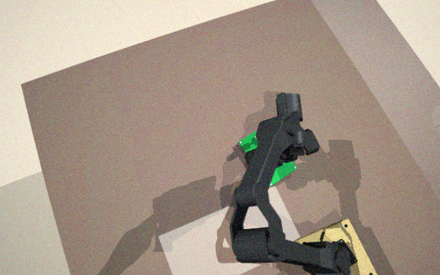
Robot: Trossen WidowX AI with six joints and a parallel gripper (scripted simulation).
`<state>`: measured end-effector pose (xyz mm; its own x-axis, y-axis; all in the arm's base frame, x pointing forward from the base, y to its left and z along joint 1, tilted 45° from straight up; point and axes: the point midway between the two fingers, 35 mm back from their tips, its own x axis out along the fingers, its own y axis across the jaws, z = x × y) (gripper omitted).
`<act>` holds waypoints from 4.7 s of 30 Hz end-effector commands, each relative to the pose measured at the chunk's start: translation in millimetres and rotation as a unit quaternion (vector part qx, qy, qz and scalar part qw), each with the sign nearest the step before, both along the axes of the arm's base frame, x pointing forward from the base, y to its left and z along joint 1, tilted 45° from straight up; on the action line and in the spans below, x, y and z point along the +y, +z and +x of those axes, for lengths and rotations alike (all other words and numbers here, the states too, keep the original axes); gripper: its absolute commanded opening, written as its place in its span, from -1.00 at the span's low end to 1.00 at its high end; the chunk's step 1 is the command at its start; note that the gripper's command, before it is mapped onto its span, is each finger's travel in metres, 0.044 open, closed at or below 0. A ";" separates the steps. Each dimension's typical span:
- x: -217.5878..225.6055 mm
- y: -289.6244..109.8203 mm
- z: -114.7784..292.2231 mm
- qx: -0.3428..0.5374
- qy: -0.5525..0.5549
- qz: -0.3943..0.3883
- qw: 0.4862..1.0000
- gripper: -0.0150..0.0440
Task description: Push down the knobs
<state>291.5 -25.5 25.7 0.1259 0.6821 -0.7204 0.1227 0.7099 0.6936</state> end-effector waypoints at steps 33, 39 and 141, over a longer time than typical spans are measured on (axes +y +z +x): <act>6.5 -4.9 1.5 0.000 0.006 0.004 1.000 -0.49; 1.2 0.3 0.8 0.001 0.006 0.004 1.000 -0.49; -27.1 16.1 86.9 -0.002 0.006 0.003 1.000 -0.49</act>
<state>378.6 -54.3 42.8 0.1191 0.6838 -0.7199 0.1055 0.7122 0.6940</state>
